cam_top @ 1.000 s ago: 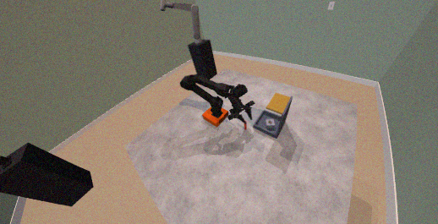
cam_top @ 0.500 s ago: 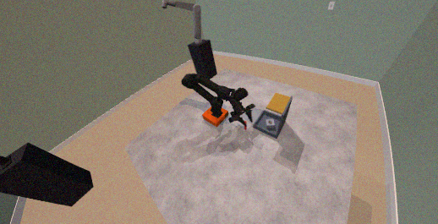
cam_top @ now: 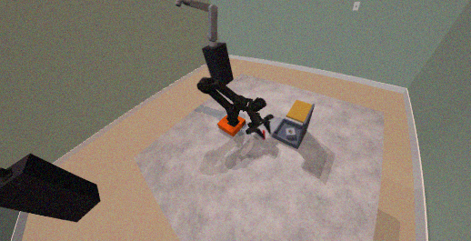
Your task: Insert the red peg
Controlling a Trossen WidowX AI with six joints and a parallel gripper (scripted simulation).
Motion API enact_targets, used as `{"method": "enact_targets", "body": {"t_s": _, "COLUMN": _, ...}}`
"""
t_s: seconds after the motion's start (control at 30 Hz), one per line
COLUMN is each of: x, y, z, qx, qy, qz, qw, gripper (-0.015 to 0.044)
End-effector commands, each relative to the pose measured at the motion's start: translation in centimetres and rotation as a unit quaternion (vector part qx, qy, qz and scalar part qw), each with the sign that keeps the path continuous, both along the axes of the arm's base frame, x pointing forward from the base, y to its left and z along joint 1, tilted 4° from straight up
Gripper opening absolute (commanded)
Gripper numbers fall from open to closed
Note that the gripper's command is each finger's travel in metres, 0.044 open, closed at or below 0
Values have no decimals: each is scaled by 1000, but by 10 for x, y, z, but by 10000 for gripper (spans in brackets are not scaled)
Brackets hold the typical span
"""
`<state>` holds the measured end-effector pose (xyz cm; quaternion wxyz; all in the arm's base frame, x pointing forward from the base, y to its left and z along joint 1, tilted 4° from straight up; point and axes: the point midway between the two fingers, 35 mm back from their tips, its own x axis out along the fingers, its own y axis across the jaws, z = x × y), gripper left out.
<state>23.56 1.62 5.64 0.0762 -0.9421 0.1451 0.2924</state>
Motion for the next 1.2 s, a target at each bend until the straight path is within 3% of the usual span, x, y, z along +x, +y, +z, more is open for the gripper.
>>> {"method": "enact_targets", "body": {"t_s": 0.0, "x": -3, "y": -1, "z": -9, "qx": -3, "qy": 6, "qz": 2, "qw": 1000, "gripper": 220}}
{"method": "enact_targets", "body": {"t_s": 0.3, "x": -3, "y": -1, "z": -12, "qx": -3, "qy": 6, "qz": 2, "qw": 1000, "gripper": 220}}
{"method": "enact_targets", "body": {"t_s": 0.53, "x": -2, "y": -1, "z": -9, "qx": -1, "qy": 3, "qz": 0, "qw": 1000, "gripper": 36}}
{"method": "enact_targets", "body": {"t_s": 0.7, "x": -2, "y": -1, "z": -9, "qx": -1, "qy": 3, "qz": 0, "qw": 1000, "gripper": 3}}
{"method": "enact_targets", "body": {"t_s": 1.17, "x": -1, "y": 0, "z": 7, "qx": -2, "qy": 4, "qz": 1, "qw": 1000, "gripper": 0}}
